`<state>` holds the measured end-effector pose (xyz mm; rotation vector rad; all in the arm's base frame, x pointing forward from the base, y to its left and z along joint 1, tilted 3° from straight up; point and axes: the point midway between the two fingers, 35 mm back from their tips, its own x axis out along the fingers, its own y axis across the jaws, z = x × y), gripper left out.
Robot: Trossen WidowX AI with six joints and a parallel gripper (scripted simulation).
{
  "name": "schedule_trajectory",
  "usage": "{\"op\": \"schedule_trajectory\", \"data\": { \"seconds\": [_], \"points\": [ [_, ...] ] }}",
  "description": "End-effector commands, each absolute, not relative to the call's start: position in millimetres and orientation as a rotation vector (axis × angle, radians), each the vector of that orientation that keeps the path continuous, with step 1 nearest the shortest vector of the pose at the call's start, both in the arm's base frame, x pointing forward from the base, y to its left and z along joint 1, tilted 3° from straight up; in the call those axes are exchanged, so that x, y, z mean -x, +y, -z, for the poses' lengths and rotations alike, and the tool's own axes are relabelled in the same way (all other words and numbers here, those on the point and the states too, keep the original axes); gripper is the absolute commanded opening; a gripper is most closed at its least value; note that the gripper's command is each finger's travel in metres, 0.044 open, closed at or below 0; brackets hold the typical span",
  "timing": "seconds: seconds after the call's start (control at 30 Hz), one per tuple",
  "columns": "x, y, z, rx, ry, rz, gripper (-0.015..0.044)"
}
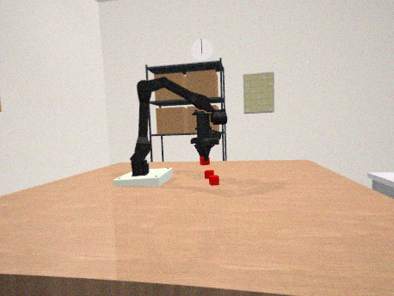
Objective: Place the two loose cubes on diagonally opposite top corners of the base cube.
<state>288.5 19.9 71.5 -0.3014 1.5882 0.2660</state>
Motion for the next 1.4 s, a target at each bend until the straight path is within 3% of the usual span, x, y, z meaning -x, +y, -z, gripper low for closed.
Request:
{"op": "schedule_trajectory", "data": {
  "seconds": [0.0, 1.37],
  "points": [
    [-289, 21, -71, 0.294, 1.588, -0.265, 0.0105],
    [-287, 21, -43, 0.294, 1.588, -0.264, 0.0105]
  ]
}}
